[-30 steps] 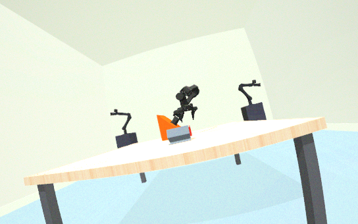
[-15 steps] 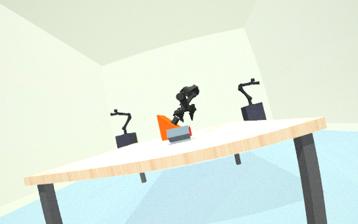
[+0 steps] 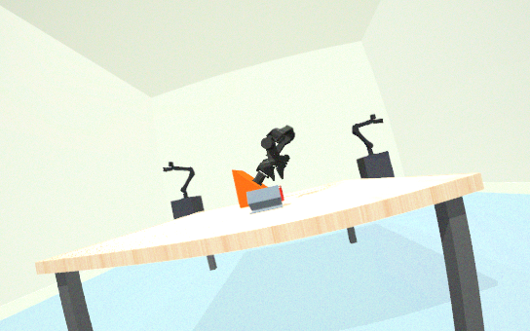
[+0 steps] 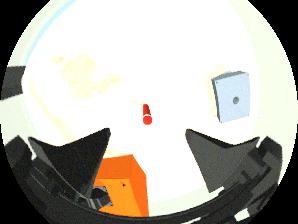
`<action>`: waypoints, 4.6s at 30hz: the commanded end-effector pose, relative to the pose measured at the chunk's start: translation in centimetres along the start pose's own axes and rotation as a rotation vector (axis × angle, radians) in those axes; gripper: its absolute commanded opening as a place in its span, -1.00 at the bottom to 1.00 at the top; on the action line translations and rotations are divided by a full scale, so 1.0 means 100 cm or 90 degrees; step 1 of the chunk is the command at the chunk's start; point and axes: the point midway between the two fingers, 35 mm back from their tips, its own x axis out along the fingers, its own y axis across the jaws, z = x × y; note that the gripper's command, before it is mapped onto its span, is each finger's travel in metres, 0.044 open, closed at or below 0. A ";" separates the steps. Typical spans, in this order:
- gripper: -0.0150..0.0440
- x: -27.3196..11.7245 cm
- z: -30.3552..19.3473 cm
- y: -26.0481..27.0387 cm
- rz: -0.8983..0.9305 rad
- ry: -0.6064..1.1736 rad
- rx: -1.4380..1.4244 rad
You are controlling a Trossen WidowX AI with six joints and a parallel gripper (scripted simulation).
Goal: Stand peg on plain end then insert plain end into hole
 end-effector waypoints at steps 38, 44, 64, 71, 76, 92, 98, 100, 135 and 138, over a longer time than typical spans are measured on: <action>1.00 0.007 0.000 0.000 -0.001 -0.001 -0.669; 1.00 0.008 0.000 0.000 -0.001 -0.002 -0.767; 1.00 0.010 0.000 0.000 -0.002 -0.002 -1.021; 1.00 0.019 0.000 -0.001 -0.001 -0.001 -1.021; 1.00 0.027 0.000 -0.002 -0.001 0.000 -1.022; 1.00 0.053 0.001 -0.002 -0.001 0.000 -1.022; 1.00 0.063 0.001 -0.001 -0.002 -0.002 -1.022; 1.00 0.066 0.001 0.000 -0.003 -0.002 -1.022; -0.49 0.056 0.002 -0.002 -0.002 -0.001 -1.026; -0.49 0.047 0.001 -0.004 -0.001 0.001 -1.025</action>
